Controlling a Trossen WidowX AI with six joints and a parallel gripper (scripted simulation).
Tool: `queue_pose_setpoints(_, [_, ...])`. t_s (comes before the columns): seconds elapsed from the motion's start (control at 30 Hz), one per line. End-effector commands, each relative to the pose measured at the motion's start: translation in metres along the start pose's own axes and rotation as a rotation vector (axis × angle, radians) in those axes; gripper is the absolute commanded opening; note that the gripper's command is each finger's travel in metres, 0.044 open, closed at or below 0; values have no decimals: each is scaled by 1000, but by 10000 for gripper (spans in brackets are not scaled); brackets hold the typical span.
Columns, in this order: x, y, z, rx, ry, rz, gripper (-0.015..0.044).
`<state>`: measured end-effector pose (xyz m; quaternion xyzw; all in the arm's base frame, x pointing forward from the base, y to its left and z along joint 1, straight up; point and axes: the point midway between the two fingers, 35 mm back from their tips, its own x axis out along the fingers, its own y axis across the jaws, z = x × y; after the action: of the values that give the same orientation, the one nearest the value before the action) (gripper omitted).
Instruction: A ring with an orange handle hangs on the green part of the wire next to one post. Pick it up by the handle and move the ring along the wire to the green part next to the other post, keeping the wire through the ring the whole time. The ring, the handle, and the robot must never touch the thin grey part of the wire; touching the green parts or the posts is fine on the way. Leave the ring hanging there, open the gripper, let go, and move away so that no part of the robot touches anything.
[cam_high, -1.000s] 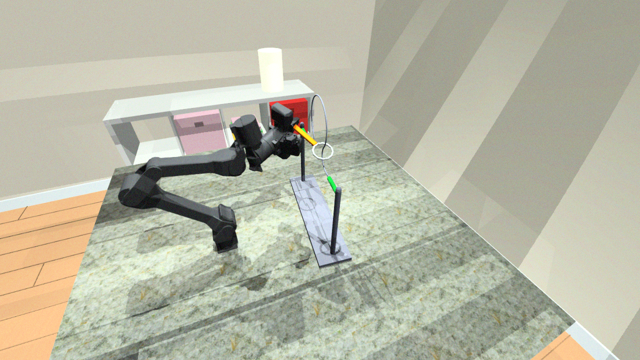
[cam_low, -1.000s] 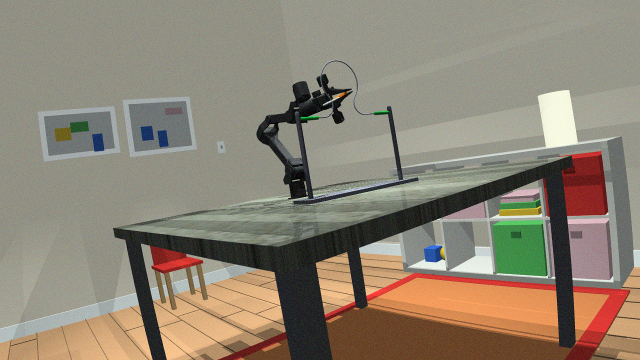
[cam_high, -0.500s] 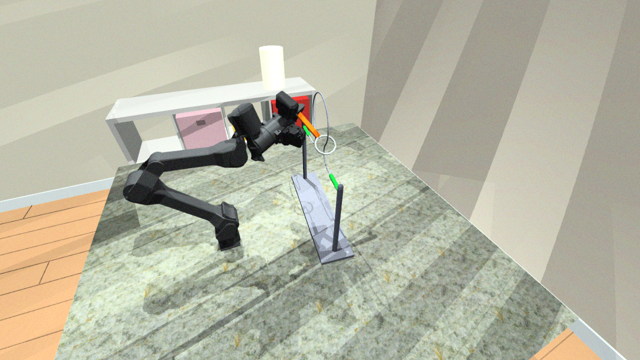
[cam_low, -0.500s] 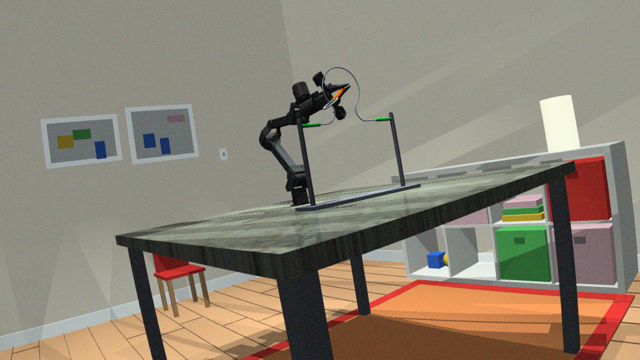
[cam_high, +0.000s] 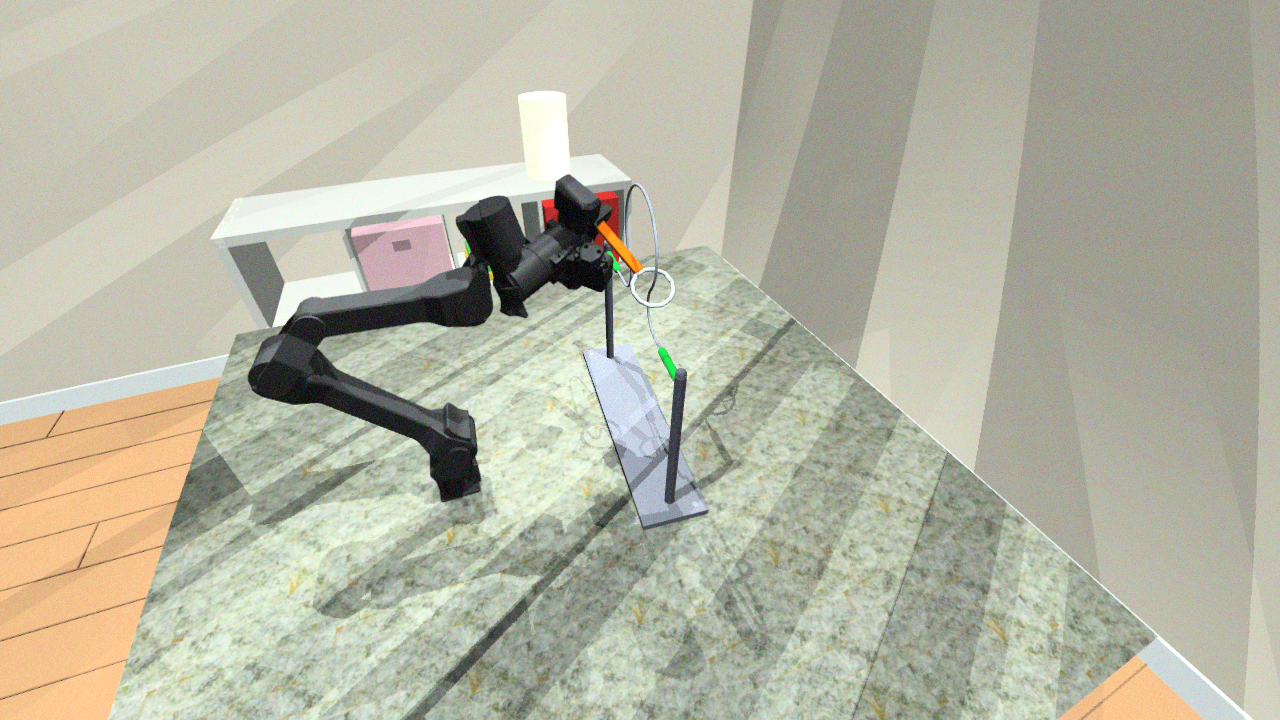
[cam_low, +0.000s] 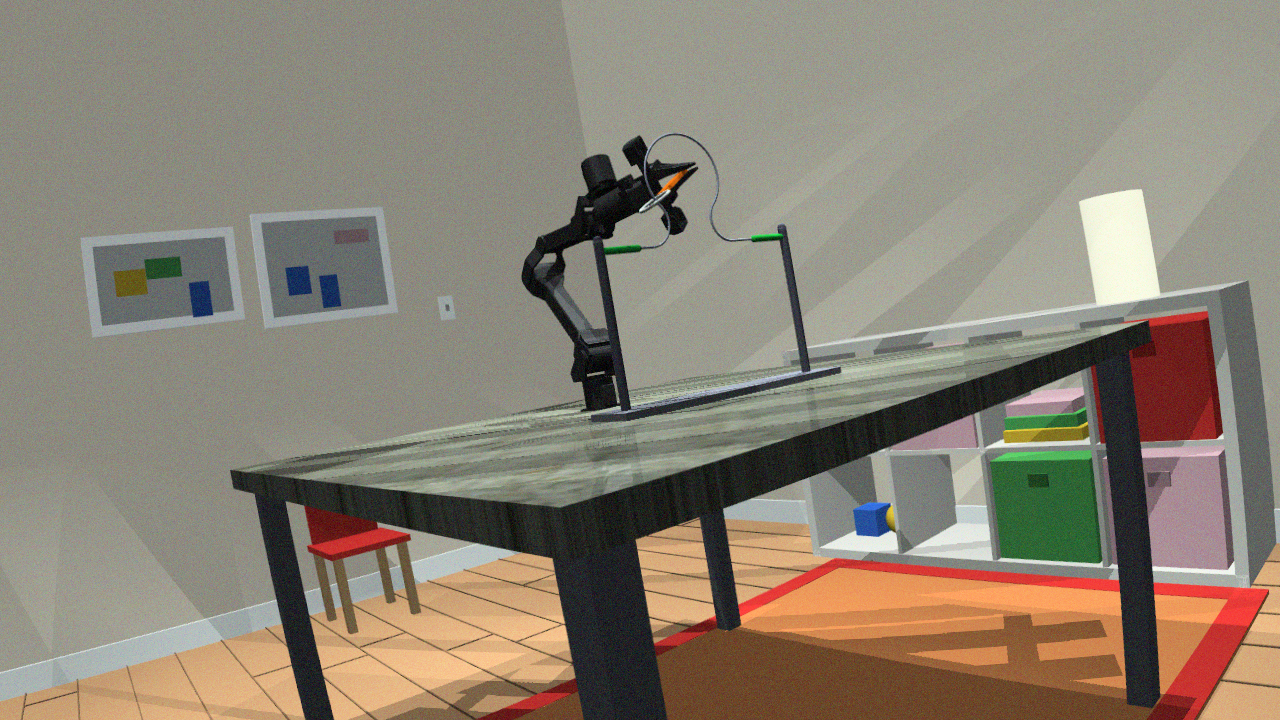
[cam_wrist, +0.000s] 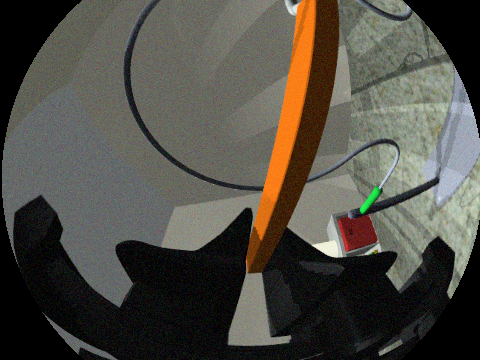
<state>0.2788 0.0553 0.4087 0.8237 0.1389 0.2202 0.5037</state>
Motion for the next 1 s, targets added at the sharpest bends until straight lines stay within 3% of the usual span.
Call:
queue_pose_setpoints(0.0, [0,1,-1,-32,4,-23,-150])
queue_pose_setpoints(0.97, [0,-14,1,-329,-24,-266,-150])
